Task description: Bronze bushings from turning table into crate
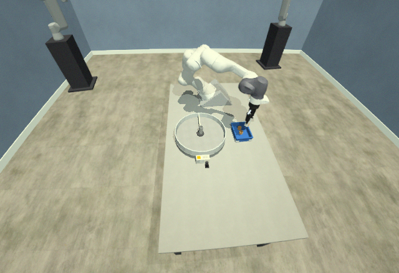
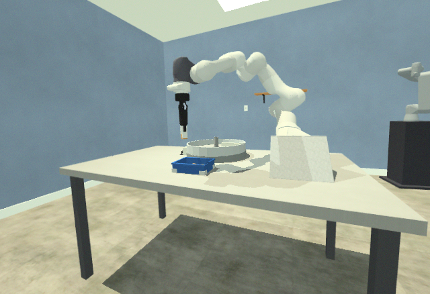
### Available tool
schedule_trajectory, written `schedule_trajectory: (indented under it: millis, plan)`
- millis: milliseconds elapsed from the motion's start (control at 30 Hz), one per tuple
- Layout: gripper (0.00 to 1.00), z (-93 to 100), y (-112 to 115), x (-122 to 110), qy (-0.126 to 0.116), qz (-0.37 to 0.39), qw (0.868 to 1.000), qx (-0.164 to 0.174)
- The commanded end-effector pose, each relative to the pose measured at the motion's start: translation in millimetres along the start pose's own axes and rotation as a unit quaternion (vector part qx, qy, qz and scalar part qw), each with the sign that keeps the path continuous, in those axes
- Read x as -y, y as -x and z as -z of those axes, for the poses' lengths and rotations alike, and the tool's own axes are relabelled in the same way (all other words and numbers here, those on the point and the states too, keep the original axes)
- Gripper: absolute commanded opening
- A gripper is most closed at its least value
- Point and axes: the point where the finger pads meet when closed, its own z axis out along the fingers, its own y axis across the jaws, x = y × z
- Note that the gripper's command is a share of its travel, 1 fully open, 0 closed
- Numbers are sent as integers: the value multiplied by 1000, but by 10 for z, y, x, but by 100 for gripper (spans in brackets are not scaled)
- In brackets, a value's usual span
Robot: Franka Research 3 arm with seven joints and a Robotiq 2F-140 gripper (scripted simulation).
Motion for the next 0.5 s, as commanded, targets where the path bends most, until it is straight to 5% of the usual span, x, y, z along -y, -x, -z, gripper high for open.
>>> schedule_trajectory:
  millis: [0, 467]
  plan:
    - [0, 5, 3, 9, -1, 4, 1000, 1]
    - [0, -38, 3, 9, -1, 4, 1000, 1]
